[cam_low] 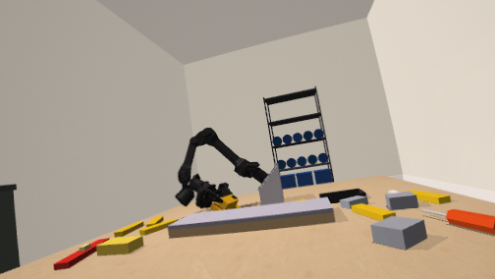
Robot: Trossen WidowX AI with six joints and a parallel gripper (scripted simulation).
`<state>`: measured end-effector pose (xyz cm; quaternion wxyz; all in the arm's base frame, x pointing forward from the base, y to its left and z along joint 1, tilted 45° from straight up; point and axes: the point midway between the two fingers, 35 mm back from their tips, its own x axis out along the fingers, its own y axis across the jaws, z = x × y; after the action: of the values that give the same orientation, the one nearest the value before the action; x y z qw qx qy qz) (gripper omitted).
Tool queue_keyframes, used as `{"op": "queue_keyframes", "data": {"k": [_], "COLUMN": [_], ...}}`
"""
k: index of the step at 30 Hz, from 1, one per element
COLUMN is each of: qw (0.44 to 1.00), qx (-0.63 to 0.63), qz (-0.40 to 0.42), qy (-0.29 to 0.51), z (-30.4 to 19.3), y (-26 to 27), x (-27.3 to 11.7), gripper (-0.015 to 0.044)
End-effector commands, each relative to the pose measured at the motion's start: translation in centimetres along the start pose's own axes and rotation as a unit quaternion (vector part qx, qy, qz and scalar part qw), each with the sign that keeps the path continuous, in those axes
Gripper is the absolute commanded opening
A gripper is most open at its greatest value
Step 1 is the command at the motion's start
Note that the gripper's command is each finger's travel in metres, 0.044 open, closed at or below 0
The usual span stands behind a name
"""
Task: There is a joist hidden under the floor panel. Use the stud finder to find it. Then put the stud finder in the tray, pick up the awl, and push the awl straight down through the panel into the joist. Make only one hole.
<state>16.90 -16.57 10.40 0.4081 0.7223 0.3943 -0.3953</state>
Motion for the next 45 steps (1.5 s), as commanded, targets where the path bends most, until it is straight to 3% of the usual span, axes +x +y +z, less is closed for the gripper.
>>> {"op": "queue_keyframes", "data": {"k": [1, 14, 45], "qw": [1.000, 1.000, 1.000], "qx": [-0.003, 0.000, 0.000], "qz": [0.000, 0.000, 0.000], "qy": [0.002, 0.000, 0.000], "z": [0.06, 0.61, 0.84], "y": [-0.03, 0.01, 0.00], "x": [0.11, 0.10, -0.14], "gripper": [0.0053, 0.0378, 0.0378]}}
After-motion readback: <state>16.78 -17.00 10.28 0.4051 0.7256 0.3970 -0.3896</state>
